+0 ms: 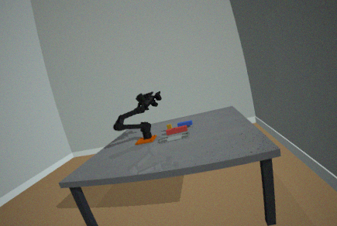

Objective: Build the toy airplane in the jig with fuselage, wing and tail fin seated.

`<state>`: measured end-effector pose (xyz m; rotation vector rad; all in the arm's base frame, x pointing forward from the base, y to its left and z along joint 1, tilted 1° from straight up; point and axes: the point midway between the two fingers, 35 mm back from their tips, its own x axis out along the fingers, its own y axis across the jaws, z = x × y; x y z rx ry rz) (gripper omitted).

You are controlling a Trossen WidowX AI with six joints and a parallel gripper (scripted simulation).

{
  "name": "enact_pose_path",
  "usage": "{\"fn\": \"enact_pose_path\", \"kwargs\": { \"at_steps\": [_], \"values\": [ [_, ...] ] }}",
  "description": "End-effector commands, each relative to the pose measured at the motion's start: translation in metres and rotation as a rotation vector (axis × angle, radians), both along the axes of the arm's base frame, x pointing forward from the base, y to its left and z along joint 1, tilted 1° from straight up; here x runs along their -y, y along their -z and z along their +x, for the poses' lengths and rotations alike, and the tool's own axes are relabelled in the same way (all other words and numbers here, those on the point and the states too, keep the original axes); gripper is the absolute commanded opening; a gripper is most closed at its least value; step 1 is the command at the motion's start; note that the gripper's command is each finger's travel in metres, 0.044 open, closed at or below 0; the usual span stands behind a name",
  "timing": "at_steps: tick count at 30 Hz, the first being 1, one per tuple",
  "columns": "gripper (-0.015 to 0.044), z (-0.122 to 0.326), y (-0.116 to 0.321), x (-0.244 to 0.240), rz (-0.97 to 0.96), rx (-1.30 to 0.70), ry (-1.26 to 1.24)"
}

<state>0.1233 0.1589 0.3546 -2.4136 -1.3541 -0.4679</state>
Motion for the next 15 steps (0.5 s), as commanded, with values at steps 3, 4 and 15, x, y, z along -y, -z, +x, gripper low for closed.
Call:
{"fn": "enact_pose_path", "kwargs": {
  "at_steps": [3,4,15],
  "values": [
    [0.044,0.008,0.003,-0.002,0.004,-0.081,-0.007],
    [0.044,0.017,0.008,-0.004,0.013,-0.183,-0.013],
    [0.044,0.123,0.09,0.015,0.5,-1.483,0.248]
  ]
}}
